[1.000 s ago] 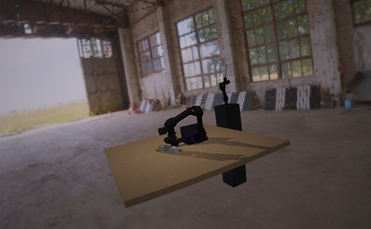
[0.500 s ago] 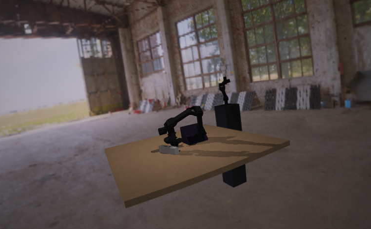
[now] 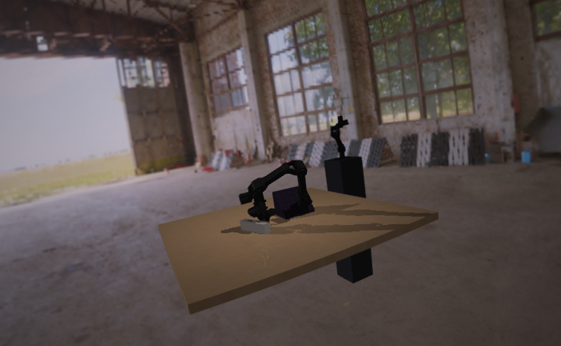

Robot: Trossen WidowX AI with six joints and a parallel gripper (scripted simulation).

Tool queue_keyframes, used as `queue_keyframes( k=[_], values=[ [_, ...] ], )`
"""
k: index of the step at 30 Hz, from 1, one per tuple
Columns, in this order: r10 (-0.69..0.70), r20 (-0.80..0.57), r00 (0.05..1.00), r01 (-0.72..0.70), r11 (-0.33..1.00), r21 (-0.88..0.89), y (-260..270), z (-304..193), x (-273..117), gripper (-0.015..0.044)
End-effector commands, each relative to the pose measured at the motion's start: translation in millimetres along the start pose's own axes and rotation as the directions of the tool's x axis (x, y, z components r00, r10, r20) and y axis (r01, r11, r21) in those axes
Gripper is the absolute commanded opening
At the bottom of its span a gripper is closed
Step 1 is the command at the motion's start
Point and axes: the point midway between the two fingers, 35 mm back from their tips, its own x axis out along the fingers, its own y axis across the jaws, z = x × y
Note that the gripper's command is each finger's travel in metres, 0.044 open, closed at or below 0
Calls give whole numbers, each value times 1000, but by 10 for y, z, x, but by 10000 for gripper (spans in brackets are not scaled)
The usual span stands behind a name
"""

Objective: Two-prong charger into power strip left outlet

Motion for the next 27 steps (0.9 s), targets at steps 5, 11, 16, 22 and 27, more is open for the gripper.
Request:
queue_keyframes(
  k=[5, 11, 16, 22, 27],
  values=[
    [1, 23, 1000, -1, 1000, -14, 7, 67, -31, 0],
    [1, 23, 1000, -1, 1000, -14, 8, 70, -23, 0],
    [1, 23, 1000, -1, 1000, -14, 8, 71, -17, 0],
    [-1, -2, 1000, 1, 1000, 0, -3, -1, 4, 0],
    [-1, -2, 1000, 1, 1000, 0, -3, -1, 4, 0]
  ],
)
